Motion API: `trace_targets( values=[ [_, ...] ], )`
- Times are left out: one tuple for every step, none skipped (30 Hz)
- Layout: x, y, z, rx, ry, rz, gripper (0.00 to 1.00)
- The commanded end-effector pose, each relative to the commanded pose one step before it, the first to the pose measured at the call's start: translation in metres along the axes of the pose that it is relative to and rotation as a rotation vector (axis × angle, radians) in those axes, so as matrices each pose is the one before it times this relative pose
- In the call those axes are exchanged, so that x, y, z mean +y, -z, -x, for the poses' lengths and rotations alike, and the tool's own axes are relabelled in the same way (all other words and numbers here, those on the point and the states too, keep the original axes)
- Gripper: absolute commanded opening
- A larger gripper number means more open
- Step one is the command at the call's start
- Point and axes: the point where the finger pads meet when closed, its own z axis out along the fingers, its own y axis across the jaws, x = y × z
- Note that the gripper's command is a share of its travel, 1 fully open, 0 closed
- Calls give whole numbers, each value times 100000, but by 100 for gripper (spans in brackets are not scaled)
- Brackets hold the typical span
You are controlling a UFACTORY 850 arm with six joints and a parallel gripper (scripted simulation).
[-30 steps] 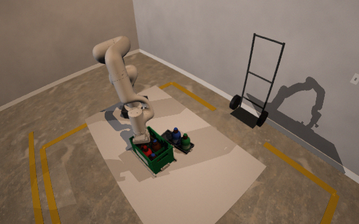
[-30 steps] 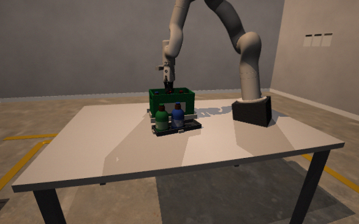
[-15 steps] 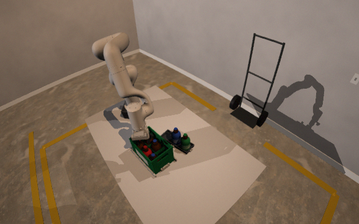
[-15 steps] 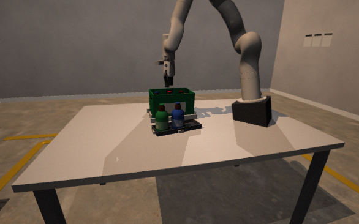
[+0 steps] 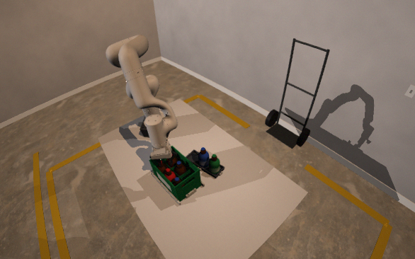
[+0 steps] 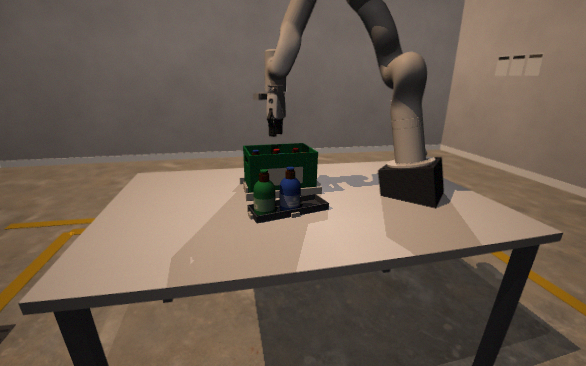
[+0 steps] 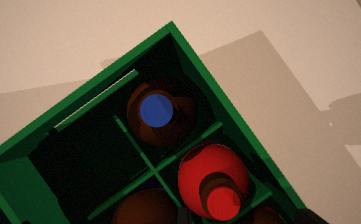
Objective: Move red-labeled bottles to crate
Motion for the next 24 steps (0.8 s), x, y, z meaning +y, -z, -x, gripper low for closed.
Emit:
trace_targets(
  values=[
    [-18, 214, -68, 142, -8, -54, 66],
    [0, 44, 0, 0, 0, 0, 66],
    [0, 32, 0, 0, 0, 0, 66],
    [0, 23, 0, 0, 0, 0, 66],
    [0, 14, 0, 0, 0, 0, 66],
    [0, 8, 0, 0, 0, 0, 66],
    [0, 3, 0, 0, 0, 0, 66],
    [0, 0, 0, 0, 0, 0, 66],
    [0, 0, 0, 0, 0, 0, 0],
    [0, 0, 0, 0, 0, 0, 0],
    [0, 0, 0, 0, 0, 0, 0],
    [0, 0, 0, 0, 0, 0, 0],
    [0, 0, 0, 0, 0, 0, 0],
    [0, 0, 0, 0, 0, 0, 0],
    [0, 0, 0, 0, 0, 0, 0],
    [0, 0, 0, 0, 0, 0, 0],
    [0, 0, 0, 0, 0, 0, 0],
    [0, 0, 0, 0, 0, 0, 0],
    [0, 0, 0, 0, 0, 0, 0],
    [0, 0, 0, 0, 0, 0, 0],
    [0, 0, 0, 0, 0, 0, 0],
    [0, 0, 0, 0, 0, 0, 0],
    [0, 0, 0, 0, 0, 0, 0],
    [0, 0, 0, 0, 0, 0, 0]
  ],
)
